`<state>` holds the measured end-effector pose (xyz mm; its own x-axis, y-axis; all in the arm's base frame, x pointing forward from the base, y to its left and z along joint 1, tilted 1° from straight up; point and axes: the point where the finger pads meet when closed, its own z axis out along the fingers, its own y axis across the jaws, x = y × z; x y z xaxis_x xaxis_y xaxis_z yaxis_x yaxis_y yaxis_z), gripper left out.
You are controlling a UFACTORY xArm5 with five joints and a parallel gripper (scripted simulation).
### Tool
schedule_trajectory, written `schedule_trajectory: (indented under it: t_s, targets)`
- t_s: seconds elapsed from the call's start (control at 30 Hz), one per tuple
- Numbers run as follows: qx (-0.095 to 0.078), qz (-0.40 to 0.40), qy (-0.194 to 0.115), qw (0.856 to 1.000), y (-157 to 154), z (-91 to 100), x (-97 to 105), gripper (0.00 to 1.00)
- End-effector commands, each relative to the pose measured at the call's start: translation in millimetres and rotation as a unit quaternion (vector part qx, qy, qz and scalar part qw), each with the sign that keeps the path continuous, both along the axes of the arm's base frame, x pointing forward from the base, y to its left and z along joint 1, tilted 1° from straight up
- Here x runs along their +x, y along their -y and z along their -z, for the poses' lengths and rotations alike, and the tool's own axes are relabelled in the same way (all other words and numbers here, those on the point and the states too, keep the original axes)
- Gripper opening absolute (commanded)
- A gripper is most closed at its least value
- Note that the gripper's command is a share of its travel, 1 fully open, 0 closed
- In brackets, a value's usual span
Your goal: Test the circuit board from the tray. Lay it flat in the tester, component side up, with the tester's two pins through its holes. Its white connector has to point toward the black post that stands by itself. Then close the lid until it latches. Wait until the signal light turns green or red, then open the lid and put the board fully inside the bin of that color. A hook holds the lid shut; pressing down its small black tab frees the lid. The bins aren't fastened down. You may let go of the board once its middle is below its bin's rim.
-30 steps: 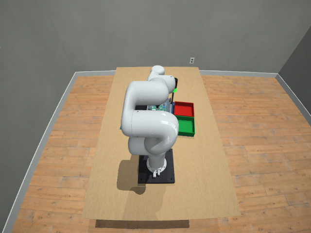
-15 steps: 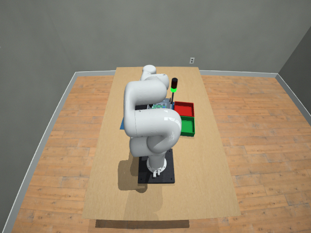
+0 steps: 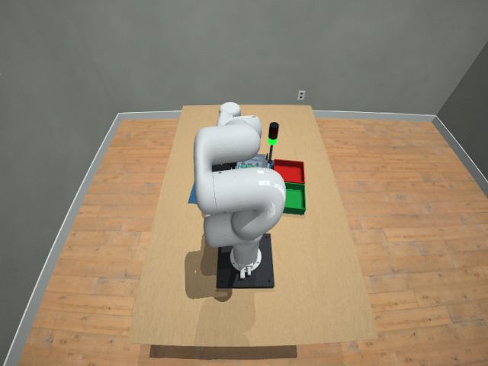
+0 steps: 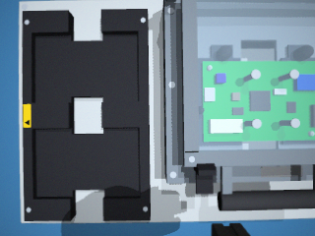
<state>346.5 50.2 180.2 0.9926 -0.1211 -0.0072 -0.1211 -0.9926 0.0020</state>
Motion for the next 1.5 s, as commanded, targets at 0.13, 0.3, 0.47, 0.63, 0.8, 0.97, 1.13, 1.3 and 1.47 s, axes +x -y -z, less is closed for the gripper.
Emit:
schedule_trajectory:
  t_s: [0.13, 0.3, 0.47, 0.63, 0.8, 0.97, 1.13, 1.3, 1.47]
  targets:
    - [0.0, 0.0, 0.001, 1.0, -0.5, 25.0, 0.7, 0.0]
    - [0.0, 0.0, 0.001, 1.0, -0.8, 48.3, 0.5, 0.0]
    - [0.0, 0.0, 0.001, 1.0, -0.9, 58.8, 0.5, 0.0]
    - [0.0, 0.0, 0.001, 1.0, -1.0, 66.2, 0.4, 0.0]
    - [0.0, 0.0, 0.001, 1.0, -1.0, 66.4, 0.4, 0.0]
    - [0.0, 0.0, 0.001, 1.0, -1.0, 66.4, 0.4, 0.0]
    - [0.0, 0.0, 0.001, 1.0, -1.0, 69.7, 0.5, 0.0]
    - [0.0, 0.0, 0.001, 1.0, -1.3, 79.1, 0.9, 0.0]
    - [0.0, 0.0, 0.001, 1.0, -1.5, 87.0, 1.2, 0.0]
